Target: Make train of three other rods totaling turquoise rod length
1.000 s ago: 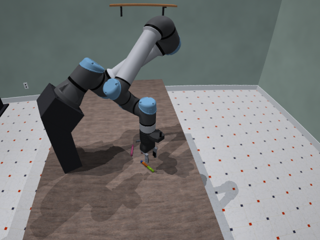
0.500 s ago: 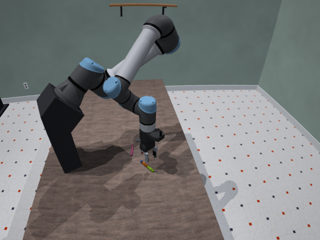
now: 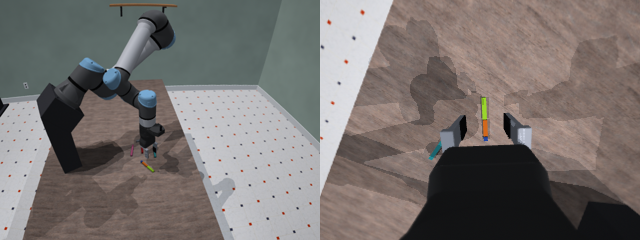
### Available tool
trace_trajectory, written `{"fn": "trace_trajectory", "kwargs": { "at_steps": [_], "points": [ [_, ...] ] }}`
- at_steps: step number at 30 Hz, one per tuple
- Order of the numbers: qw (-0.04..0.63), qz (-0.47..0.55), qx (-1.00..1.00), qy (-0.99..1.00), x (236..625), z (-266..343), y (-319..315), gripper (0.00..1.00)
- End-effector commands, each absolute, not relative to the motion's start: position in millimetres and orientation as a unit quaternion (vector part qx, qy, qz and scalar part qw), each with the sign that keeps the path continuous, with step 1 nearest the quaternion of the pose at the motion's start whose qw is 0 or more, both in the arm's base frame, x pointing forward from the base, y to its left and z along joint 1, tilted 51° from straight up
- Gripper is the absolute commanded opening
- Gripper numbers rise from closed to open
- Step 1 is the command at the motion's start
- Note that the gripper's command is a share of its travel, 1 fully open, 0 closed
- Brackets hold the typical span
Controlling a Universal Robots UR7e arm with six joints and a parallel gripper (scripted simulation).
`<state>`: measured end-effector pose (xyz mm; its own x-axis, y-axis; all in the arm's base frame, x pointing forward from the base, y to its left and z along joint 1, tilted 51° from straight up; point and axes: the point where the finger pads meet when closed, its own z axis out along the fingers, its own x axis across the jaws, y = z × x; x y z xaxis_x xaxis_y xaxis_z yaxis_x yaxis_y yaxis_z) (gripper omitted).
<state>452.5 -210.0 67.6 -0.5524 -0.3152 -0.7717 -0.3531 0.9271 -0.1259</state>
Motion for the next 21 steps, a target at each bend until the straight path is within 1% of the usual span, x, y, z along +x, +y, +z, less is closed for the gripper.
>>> {"fn": "trace_trajectory", "kwargs": {
  "at_steps": [1, 13, 21],
  "points": [
    [0.433, 0.024, -0.191, 0.881, 445.5, 73.6, -212.1, 1.0],
    [0.433, 0.024, -0.191, 0.881, 421.8, 93.3, -218.6, 1.0],
    [0.433, 0.024, -0.191, 0.881, 414.3, 99.5, -220.6, 1.0]
  ]
}}
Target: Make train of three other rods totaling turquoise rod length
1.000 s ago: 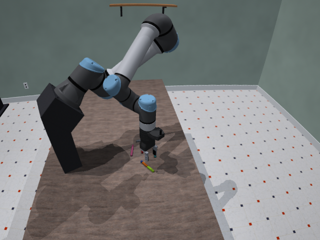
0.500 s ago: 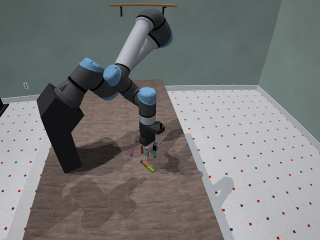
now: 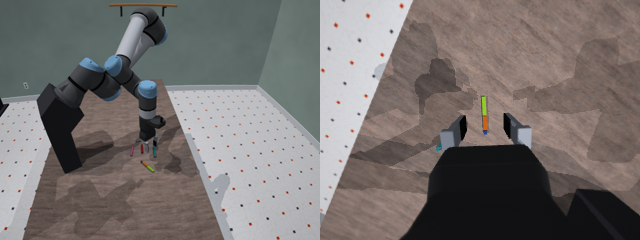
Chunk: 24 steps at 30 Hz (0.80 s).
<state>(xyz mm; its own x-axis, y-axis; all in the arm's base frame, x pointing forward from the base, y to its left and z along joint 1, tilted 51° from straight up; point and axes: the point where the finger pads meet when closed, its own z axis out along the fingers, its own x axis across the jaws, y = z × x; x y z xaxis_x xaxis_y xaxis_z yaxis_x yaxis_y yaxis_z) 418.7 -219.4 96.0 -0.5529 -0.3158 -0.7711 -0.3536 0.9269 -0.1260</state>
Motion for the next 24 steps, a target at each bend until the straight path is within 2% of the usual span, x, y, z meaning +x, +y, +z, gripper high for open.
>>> {"fn": "trace_trajectory", "kwargs": {
  "at_steps": [1, 24],
  "points": [
    [0.433, 0.024, -0.191, 0.881, 413.5, 100.2, -220.9, 1.0],
    [0.433, 0.024, -0.191, 0.881, 410.2, 102.9, -221.8, 1.0]
  ]
}}
